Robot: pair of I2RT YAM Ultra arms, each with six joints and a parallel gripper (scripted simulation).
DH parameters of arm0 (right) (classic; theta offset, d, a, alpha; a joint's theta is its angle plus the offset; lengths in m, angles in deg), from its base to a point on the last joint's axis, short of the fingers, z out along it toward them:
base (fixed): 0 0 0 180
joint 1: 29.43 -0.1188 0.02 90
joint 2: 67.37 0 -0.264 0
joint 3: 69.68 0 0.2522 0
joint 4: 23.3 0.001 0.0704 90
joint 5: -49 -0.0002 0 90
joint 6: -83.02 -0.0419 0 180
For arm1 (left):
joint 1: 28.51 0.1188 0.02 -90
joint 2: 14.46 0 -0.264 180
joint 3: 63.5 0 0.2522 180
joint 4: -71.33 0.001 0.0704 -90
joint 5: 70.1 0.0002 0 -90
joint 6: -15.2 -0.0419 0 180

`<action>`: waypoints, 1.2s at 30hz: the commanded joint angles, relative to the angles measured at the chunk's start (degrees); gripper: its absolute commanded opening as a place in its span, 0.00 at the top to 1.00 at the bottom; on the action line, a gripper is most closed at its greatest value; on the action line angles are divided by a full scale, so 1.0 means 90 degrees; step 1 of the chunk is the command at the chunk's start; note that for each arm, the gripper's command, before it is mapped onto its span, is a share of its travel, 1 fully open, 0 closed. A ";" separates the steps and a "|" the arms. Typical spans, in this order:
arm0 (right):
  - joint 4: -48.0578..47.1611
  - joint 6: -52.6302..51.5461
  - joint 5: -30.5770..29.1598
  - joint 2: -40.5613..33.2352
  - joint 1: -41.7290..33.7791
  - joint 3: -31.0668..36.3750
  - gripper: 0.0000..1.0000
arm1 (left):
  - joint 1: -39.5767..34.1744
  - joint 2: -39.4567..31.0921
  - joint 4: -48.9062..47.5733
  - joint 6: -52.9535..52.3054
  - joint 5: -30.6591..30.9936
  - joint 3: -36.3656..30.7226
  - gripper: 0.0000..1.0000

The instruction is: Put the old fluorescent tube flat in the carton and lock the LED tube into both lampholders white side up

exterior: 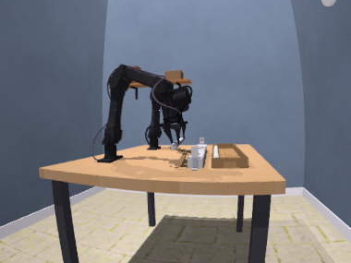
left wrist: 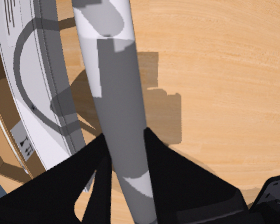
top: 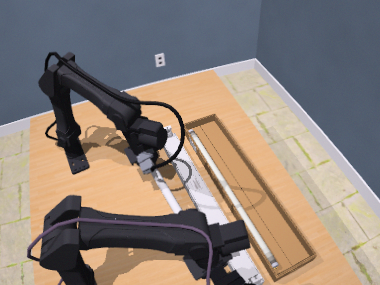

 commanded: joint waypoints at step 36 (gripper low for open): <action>0.0524 0.0028 0.0072 -0.0340 0.0057 -0.0607 0.89 | 0.0011 -0.0262 0.0532 -0.0069 0.0101 0.0635 0.89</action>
